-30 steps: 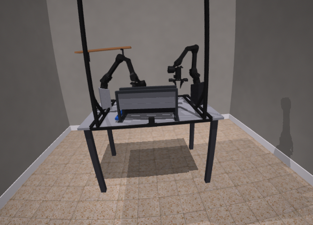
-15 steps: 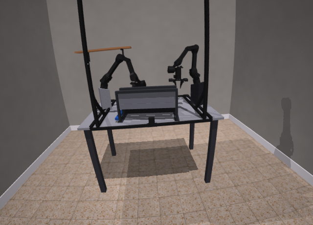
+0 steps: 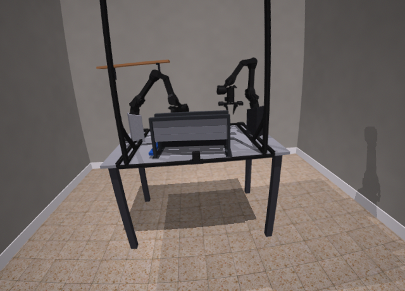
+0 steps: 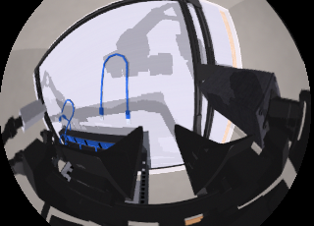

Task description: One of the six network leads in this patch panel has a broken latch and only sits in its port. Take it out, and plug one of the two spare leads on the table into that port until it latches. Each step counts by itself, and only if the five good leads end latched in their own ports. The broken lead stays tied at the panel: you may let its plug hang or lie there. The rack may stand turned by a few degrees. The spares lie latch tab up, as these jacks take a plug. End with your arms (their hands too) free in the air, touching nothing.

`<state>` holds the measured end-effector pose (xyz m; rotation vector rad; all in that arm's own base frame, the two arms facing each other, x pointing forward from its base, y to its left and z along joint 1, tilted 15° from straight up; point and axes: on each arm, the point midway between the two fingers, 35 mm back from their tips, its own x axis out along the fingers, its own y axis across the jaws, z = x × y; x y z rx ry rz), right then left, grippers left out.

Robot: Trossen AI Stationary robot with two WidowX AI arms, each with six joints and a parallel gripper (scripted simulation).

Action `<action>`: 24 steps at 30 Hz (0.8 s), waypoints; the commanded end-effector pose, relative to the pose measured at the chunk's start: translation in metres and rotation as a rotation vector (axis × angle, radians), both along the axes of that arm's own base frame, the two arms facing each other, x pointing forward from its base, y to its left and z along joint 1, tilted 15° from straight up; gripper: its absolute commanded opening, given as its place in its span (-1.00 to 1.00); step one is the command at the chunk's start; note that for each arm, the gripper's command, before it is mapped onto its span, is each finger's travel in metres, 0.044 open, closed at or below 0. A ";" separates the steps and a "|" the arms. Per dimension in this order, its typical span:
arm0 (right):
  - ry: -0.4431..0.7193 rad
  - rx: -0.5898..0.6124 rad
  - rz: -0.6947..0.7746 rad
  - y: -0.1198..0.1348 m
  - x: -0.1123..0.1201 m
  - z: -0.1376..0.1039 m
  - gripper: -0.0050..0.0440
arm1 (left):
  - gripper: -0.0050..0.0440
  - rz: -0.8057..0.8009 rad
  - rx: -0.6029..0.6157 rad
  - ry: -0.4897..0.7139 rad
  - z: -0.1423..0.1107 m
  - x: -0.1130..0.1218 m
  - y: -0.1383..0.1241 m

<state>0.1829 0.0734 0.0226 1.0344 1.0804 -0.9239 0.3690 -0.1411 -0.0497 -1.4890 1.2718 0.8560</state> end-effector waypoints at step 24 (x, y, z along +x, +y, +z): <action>0.000 0.000 0.000 0.000 0.000 0.000 -0.08 | -0.58 0.004 0.004 -0.002 -0.002 0.001 -0.005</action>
